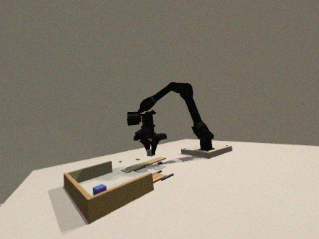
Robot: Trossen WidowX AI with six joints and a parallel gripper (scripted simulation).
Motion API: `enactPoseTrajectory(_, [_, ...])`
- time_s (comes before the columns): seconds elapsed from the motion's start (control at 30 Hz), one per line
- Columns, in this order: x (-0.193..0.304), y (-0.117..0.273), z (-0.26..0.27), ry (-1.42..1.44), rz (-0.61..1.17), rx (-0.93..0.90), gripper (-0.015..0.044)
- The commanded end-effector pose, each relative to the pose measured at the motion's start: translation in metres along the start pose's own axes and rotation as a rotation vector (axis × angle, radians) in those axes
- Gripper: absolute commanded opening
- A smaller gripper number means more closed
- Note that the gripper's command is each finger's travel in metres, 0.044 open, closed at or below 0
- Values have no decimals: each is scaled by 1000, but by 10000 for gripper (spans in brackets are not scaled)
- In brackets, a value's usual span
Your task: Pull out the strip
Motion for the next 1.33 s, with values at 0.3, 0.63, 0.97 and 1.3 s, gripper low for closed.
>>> enactPoseTrajectory(0.3, [19, 12, 21, -2, 1, 0, 0])
enactPoseTrajectory(0.63, [20, 33, 21, -2, 1, 0, 0])
enactPoseTrajectory(0.97, [20, 33, 21, -2, 1, 0, 0])
enactPoseTrajectory(1.3, [20, 33, 21, -2, 1, 0, 0])
Point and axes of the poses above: the point midway between the two fingers, 35 mm back from their tips, its own y axis back along the fingers, its own z axis across the jaws, x = y × z, the point moved 3 cm from there along y, back along the fingers, and after that the axes turned 14 degrees about y, right-handed, at the moved point
